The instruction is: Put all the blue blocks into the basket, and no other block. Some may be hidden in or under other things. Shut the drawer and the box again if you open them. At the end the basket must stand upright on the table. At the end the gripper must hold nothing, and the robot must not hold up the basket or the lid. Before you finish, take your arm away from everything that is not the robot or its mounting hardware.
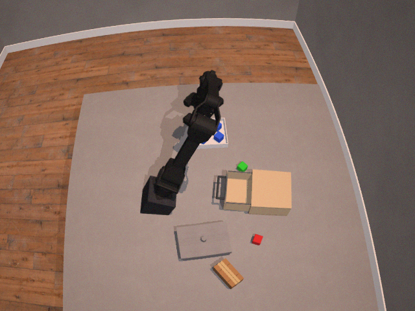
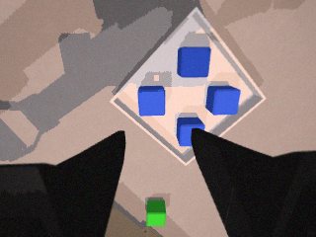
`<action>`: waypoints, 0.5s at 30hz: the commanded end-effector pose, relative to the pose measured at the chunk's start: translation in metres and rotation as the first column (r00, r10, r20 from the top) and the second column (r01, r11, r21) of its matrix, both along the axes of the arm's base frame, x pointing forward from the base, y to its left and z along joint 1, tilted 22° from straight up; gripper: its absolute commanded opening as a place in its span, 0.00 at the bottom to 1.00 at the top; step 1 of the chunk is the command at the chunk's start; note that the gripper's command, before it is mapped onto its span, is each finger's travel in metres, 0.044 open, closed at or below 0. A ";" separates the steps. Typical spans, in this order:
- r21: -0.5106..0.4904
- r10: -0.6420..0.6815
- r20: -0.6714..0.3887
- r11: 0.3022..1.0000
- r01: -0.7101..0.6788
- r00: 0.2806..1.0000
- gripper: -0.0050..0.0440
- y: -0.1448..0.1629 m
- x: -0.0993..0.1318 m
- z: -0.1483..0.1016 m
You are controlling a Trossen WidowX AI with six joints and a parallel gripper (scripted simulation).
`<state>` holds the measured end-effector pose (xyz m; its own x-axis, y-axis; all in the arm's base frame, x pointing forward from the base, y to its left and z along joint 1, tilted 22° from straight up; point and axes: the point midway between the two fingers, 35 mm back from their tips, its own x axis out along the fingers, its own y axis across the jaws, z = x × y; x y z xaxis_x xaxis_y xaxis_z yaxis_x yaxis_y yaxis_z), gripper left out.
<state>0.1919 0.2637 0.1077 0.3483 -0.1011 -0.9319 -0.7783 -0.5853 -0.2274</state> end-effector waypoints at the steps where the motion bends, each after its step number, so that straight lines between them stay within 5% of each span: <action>1: 0.001 -0.006 0.007 1.000 0.006 1.000 0.56 0.000 -0.001 0.007; 4: 0.001 -0.006 0.007 1.000 0.006 1.000 0.56 0.000 -0.001 0.007; 5: 0.024 -0.068 0.013 0.997 0.068 0.998 0.40 -0.010 -0.002 0.007; 11: 0.094 -0.266 -0.020 0.959 0.267 0.964 0.40 -0.064 0.022 0.019; 15: 0.096 -0.270 -0.020 0.958 0.271 0.963 0.40 -0.090 0.028 0.024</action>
<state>0.2190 0.1906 0.1295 0.3237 -0.1088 -0.9399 -0.8952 -0.3567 -0.2670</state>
